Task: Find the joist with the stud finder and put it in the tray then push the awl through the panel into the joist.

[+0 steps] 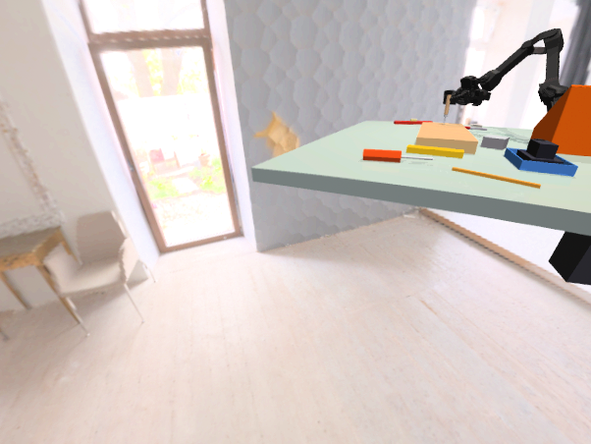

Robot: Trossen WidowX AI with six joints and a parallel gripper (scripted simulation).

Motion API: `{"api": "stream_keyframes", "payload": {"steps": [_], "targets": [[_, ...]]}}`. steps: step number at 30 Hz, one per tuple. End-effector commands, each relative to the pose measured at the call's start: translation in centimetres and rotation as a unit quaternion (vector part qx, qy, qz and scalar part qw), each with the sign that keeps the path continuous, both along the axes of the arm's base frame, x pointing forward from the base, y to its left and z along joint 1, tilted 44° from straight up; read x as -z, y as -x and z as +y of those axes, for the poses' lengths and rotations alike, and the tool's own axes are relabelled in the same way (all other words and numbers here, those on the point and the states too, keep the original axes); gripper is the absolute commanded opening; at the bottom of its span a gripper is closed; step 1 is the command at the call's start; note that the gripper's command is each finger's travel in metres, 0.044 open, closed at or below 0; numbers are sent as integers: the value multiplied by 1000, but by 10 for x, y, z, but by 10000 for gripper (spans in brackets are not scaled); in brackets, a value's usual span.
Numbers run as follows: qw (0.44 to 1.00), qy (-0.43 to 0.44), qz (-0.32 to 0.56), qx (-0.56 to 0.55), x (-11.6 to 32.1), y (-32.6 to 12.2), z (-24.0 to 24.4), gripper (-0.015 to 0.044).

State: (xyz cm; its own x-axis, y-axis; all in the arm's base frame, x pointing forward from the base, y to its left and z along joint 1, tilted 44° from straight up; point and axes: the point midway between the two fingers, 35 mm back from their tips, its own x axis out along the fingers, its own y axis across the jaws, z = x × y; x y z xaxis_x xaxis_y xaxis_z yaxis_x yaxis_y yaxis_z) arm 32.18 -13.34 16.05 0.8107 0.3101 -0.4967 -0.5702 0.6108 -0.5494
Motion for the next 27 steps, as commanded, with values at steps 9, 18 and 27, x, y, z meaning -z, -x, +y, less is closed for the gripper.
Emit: {"api": "stream_keyframes", "payload": {"steps": [9,18,27], "targets": [[1000,-1,-3,-3,14,2,-12,0],[1000,-2,-3,-4,12,1,-11,0],[1000,-2,-3,-4,12,1,-11,0]]}}
